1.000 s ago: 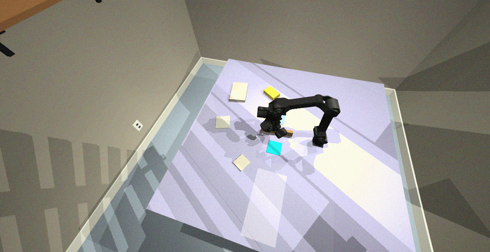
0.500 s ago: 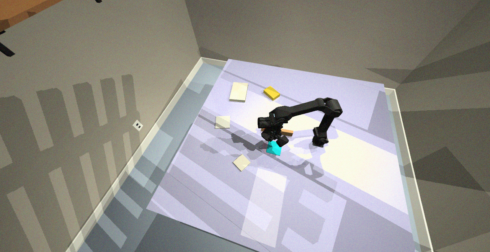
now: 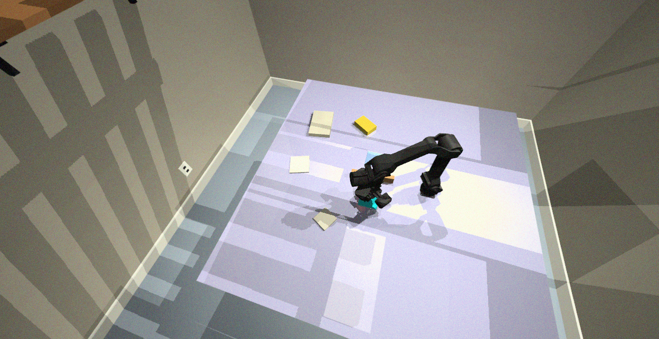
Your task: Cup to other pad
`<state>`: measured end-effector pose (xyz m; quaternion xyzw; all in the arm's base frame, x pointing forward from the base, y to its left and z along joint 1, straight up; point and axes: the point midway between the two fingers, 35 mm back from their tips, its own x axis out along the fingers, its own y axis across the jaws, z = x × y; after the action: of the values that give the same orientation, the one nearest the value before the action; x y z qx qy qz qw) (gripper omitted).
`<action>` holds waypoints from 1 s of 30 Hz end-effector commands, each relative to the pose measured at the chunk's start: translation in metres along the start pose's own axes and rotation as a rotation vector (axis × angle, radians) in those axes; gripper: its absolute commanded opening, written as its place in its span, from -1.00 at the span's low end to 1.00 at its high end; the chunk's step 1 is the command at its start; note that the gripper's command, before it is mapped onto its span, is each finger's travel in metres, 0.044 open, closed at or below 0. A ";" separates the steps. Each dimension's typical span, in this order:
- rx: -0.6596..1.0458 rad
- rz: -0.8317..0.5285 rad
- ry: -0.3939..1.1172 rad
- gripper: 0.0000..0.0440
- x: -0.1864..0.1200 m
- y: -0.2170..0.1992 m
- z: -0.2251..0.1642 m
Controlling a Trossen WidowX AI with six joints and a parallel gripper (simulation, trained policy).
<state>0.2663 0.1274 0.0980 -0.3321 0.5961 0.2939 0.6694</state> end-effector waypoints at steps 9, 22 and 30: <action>0.011 -0.002 0.020 -0.99 0.029 0.020 -0.012; 0.031 -0.007 -0.062 -0.33 0.028 0.023 -0.007; 0.038 0.001 -0.122 -0.15 0.016 0.025 -0.007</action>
<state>0.2468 0.1375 0.0766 -0.3078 0.5636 0.2995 0.7057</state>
